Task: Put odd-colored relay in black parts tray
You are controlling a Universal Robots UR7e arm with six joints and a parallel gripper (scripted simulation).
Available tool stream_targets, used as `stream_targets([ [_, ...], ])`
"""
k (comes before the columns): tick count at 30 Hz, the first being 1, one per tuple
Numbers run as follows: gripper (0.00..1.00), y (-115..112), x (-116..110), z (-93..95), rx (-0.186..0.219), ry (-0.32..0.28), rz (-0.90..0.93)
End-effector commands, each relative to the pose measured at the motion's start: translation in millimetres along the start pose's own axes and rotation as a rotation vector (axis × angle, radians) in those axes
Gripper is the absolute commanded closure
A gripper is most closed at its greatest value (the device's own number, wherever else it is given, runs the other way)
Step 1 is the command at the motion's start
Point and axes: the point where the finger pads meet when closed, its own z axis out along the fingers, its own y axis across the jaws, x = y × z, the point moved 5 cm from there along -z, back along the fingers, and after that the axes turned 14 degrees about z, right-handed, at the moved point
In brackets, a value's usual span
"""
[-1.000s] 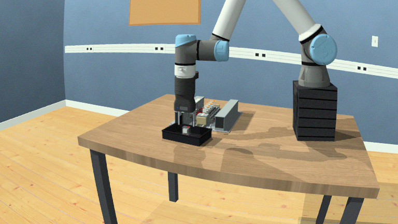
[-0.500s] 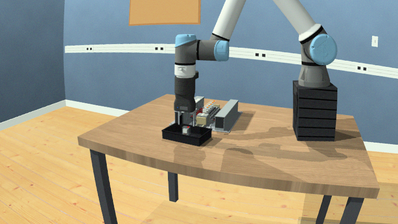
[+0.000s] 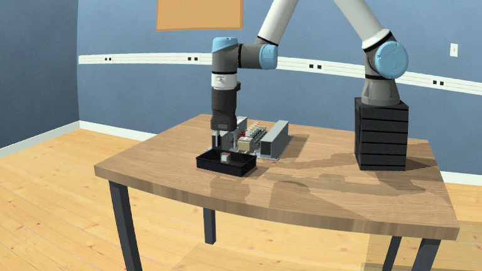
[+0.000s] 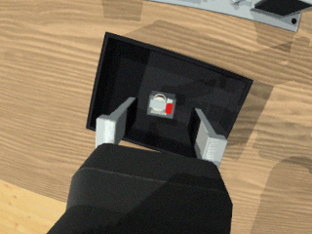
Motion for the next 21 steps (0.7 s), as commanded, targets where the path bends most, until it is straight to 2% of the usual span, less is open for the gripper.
stream_targets([
  [1, 0.02, 0, 0, -17.2, 0.001, -0.001, 0.000],
  [6, 0.02, 0, 0, -46.1, 0.001, -0.001, 0.000],
  [10, 0.02, 0, 0, -62.1, 0.001, -0.001, 0.000],
  [21, 0.02, 0, 0, -67.0, 0.001, -0.001, 0.000],
])
